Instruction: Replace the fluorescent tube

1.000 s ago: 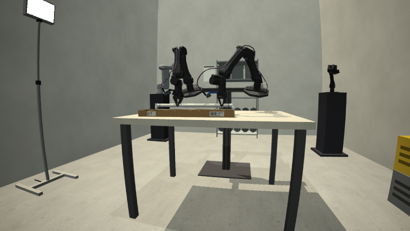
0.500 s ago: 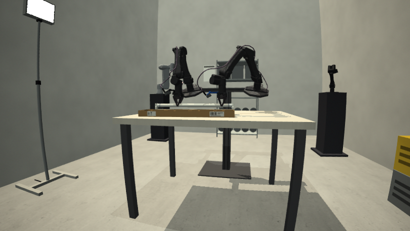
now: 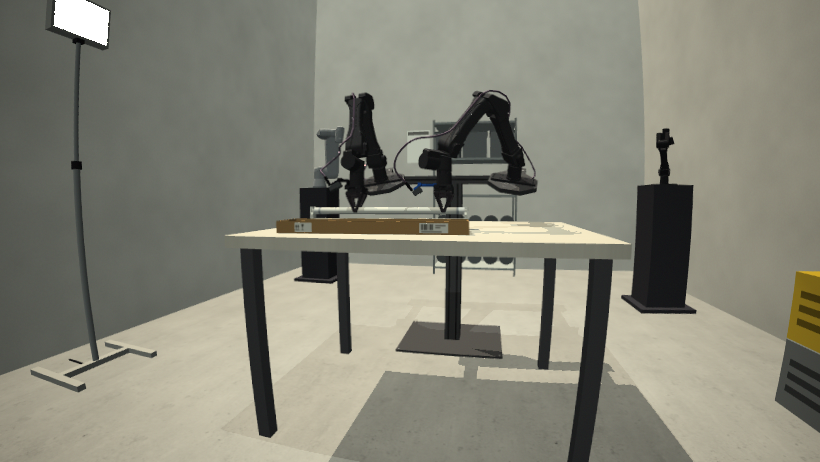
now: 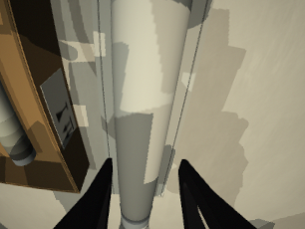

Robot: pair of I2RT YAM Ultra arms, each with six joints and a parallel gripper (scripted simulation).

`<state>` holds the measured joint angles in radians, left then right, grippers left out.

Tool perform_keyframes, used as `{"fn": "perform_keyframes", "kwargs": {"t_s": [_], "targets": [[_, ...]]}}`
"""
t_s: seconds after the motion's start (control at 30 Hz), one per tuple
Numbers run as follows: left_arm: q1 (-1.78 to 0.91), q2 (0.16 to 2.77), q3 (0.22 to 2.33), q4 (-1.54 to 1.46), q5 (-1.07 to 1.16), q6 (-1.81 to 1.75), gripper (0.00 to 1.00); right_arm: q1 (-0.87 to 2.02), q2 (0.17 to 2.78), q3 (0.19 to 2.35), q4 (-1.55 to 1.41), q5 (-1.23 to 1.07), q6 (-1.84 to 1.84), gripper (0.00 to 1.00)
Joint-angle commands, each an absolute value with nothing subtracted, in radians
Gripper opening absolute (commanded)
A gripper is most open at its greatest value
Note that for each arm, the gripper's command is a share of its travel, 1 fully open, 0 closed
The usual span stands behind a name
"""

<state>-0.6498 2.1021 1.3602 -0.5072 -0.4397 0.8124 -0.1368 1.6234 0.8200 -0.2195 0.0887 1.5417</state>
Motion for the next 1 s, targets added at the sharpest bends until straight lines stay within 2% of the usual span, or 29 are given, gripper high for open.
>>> {"fn": "perform_keyframes", "kwargs": {"t_s": [0.0, 0.57, 0.97], "targets": [[-0.672, 2.074, 1.390, -0.521, -0.431, 0.819, 0.49, -0.154, 1.582, 0.798, -0.270, 0.115, 1.540, 0.49], [-0.672, 2.074, 1.390, -0.521, -0.431, 0.819, 0.49, -0.139, 1.584, 0.829, -0.272, 0.114, 1.539, 0.49], [-0.711, 1.983, 1.397, -0.647, -0.459, 0.756, 0.49, -0.120, 1.445, 0.847, -0.436, 0.122, 1.562, 0.49]]}}
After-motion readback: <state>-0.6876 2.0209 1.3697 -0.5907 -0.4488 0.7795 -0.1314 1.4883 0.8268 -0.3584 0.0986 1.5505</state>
